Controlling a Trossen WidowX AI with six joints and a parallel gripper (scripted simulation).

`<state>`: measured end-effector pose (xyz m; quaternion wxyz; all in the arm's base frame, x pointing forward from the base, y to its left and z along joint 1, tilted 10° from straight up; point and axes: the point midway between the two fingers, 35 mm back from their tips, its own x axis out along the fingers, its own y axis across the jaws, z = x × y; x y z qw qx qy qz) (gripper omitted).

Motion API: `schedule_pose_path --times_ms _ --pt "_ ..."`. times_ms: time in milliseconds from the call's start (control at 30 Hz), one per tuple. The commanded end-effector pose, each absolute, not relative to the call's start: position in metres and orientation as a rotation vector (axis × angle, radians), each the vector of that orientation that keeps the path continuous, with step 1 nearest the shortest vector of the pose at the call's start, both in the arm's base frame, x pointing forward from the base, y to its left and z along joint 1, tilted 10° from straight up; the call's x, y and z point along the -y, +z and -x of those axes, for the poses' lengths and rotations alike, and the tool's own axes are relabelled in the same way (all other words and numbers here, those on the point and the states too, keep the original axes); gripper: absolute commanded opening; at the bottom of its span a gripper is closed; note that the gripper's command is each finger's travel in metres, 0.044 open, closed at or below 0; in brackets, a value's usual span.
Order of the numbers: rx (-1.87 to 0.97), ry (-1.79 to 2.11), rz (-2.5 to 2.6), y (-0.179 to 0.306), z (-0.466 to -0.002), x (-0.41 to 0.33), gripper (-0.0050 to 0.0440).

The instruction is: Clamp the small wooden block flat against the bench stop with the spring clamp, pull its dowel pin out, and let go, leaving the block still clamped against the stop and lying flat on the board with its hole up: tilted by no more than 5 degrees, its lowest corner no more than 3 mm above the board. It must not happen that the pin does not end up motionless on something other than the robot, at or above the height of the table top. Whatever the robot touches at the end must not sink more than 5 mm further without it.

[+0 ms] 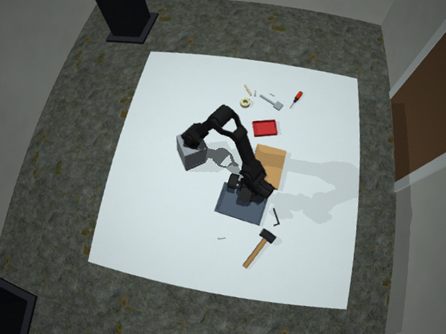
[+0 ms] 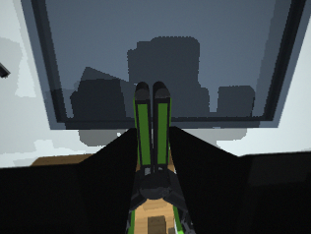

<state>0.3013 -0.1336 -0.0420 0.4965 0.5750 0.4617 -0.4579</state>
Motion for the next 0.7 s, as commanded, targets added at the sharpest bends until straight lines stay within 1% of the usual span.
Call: schedule_pose_path --times_ms 0,667 --pt "-1.138 -1.109 -1.381 -0.0498 -0.2989 0.1314 0.0" --pt "-1.152 -1.096 -1.375 -0.0533 -0.2996 0.1285 0.0"
